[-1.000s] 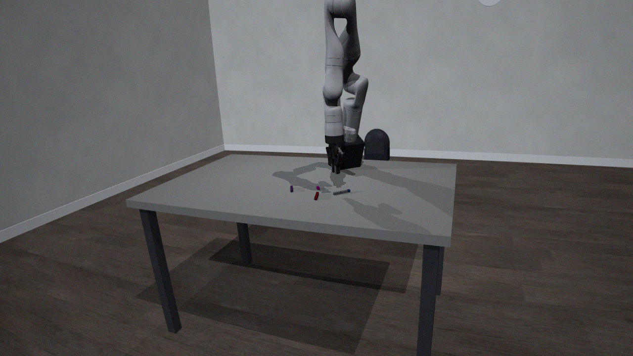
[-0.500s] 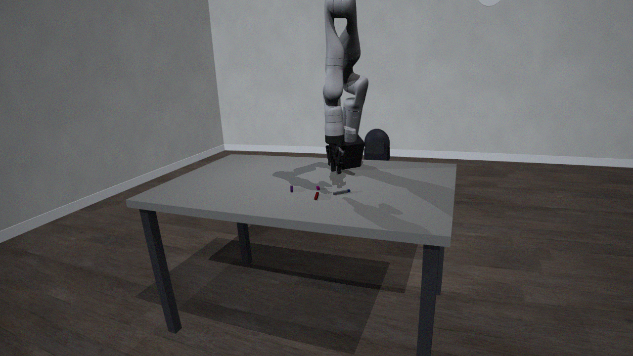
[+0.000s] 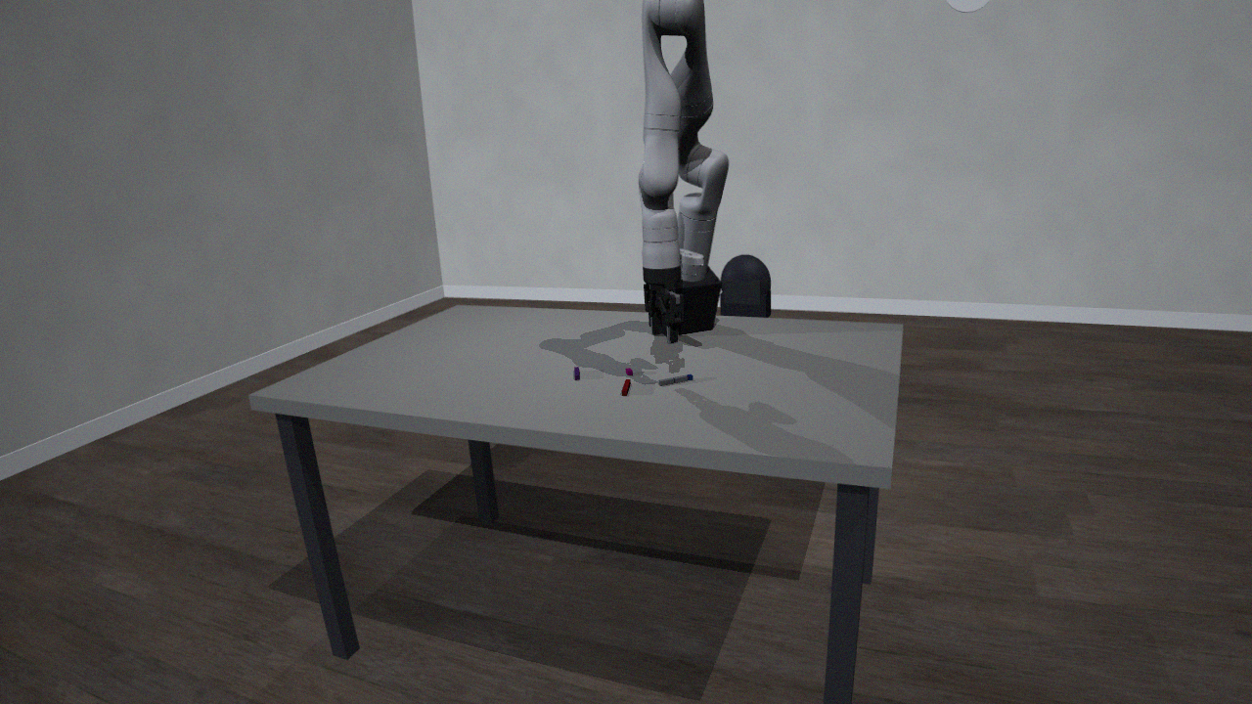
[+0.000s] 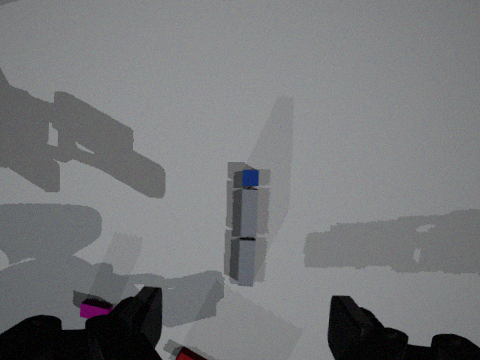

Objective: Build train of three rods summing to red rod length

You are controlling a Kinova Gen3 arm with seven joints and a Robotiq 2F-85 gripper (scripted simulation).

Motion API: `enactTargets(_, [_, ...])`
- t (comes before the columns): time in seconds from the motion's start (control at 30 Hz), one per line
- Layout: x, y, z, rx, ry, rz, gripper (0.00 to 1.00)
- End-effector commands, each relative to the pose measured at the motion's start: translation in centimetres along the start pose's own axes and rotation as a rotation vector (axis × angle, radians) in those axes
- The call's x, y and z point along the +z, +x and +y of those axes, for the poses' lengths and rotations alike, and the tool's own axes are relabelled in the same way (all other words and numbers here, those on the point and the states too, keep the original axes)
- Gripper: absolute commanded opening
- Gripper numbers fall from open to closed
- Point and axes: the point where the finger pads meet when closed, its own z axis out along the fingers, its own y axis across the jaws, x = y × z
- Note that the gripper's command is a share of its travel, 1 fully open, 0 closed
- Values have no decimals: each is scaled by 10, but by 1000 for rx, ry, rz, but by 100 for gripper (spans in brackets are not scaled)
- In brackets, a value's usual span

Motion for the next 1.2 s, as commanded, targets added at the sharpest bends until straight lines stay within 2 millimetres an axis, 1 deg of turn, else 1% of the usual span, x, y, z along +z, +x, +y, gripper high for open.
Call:
enactTargets(0.0, [-1,0,0,-1,-1,-1,100])
enactTargets(0.47, [-14,0,0,-1,-1,-1,100])
enactTargets(0.67, [-28,0,0,-1,-1,-1,100])
enactTargets(0.93, [-52,0,0,-1,-1,-1,100])
enactTargets(1.0, [-52,0,0,-1,-1,-1,100])
enactTargets(1.17, [-66,0,0,-1,-1,-1,100])
